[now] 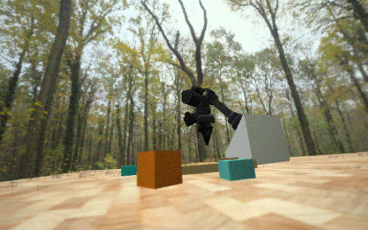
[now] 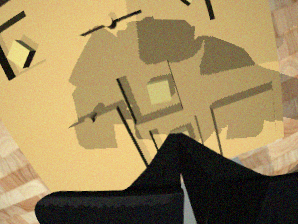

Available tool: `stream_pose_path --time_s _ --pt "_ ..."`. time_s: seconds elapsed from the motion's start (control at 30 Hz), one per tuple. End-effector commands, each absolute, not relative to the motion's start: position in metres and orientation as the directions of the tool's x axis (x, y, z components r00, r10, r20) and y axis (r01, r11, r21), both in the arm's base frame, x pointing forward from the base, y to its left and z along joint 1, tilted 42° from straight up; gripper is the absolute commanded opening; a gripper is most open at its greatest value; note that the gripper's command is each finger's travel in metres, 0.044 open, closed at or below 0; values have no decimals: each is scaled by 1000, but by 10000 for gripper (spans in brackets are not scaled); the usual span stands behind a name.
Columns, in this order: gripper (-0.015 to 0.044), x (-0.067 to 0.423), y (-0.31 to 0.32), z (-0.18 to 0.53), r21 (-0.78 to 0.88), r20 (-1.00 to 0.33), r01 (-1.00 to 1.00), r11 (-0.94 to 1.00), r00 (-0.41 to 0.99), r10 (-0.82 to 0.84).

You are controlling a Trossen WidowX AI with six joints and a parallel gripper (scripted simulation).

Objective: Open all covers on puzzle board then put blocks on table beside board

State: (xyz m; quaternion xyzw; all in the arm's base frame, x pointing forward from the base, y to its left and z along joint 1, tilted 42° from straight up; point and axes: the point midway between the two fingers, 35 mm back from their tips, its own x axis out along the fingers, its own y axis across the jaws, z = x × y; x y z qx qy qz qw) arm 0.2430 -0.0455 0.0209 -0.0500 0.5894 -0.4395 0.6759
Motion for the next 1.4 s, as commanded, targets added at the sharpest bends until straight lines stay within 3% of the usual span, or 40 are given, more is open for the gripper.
stream_pose_path --time_s 0.0,0.17,1.37 --pt "0 220 -42 17 -627 -755 378 681 -79 -651" --pt "0 202 -41 14 -649 -753 251 718 -80 -653" --pt "0 195 -72 -25 -651 -751 251 716 -80 -655"
